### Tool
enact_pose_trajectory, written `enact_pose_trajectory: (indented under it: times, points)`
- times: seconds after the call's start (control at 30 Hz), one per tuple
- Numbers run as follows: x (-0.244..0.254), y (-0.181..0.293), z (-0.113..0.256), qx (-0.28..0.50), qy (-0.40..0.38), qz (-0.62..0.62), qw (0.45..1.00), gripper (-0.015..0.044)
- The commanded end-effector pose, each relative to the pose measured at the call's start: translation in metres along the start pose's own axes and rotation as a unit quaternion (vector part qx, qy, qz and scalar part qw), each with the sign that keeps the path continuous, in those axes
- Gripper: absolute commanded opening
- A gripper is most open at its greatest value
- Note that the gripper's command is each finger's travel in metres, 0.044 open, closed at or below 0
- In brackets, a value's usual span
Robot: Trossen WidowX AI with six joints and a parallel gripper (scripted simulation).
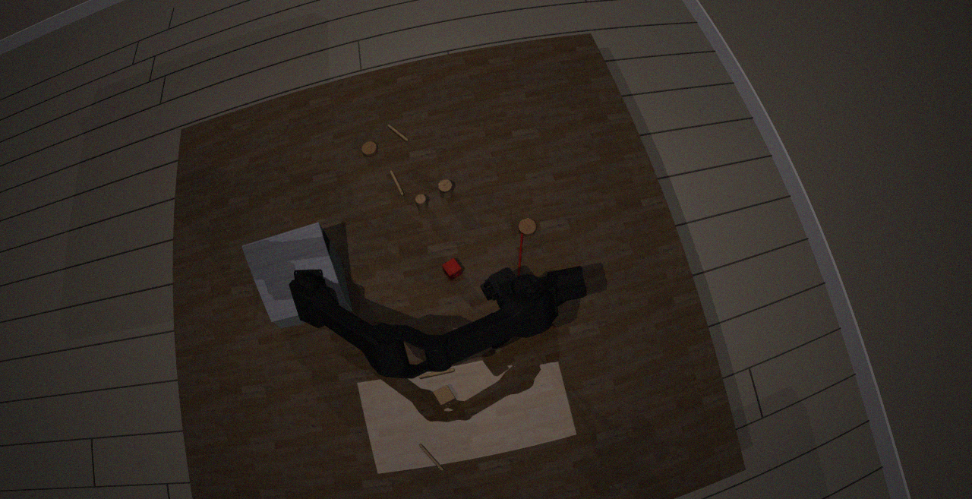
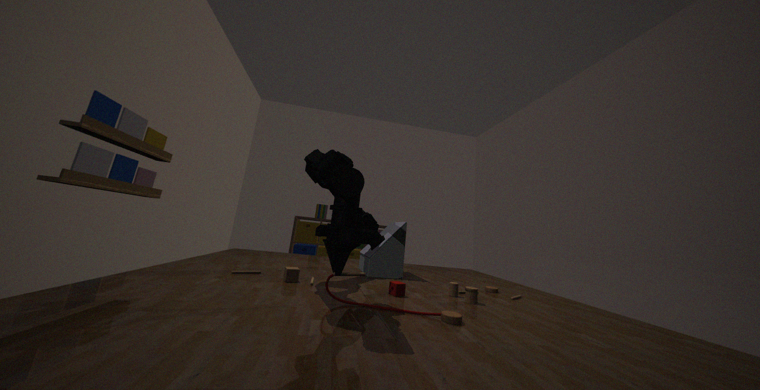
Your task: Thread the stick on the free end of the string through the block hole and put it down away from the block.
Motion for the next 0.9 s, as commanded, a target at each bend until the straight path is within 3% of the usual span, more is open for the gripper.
enact_pose_trajectory:
  times: [0.0, 0.87]
  points:
    - [-0.001, 0.005, 0.001, 0.0, 0.001, 0.002, 1.0, 0.0]
    - [0.012, 0.004, -0.014, 0.001, 0.001, 0.002, 1.0, 0.0]
Point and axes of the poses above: the point midway between the two fingers, 35 mm back from their tips, its own z axis back along the fingers, its own x axis across the jaws, y = z × x, the point moved 6 cm from there along z, back along the fingers, and after that the axes turned 7 degrees about -z, right-handed, at the moved point
